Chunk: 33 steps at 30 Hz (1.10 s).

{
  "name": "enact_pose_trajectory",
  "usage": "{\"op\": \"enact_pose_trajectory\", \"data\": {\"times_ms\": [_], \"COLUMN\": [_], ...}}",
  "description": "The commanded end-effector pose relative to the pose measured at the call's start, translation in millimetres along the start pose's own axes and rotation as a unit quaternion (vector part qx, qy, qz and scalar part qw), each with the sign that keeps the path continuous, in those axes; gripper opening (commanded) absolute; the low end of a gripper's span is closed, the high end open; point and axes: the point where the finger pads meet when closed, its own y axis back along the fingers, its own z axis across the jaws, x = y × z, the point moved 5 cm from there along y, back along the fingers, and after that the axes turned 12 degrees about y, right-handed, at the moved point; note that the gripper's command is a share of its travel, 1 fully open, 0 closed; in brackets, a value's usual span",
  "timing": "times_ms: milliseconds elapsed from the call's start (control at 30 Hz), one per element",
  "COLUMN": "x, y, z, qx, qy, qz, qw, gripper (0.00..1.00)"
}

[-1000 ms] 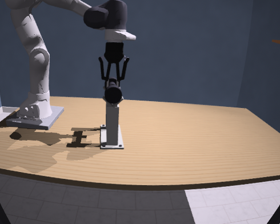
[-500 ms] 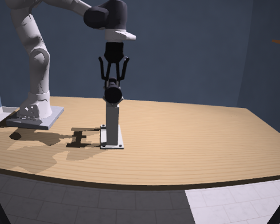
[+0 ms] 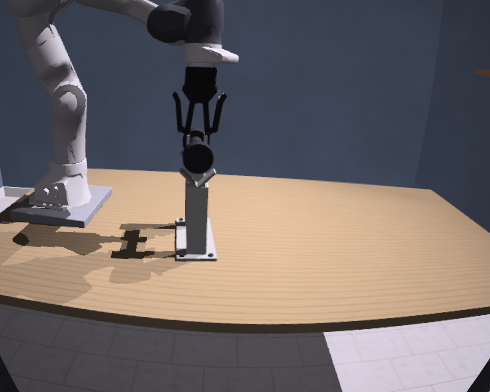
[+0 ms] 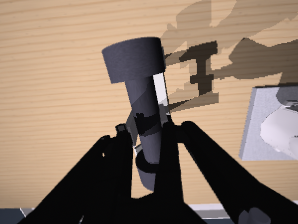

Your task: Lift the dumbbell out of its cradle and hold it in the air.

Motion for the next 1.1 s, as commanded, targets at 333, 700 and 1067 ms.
{"op": "enact_pose_trajectory", "data": {"times_ms": [333, 700, 1067], "x": [0, 0, 0], "y": [38.9, 61.2, 77.2], "z": [0, 0, 0], "qx": [0.002, 0.002, 0.002], "qy": [-0.001, -0.001, -0.001], "qz": [0.0, 0.0, 0.0], "qw": [1.0, 1.0, 1.0], "gripper": [0.0, 0.0, 0.0]}}
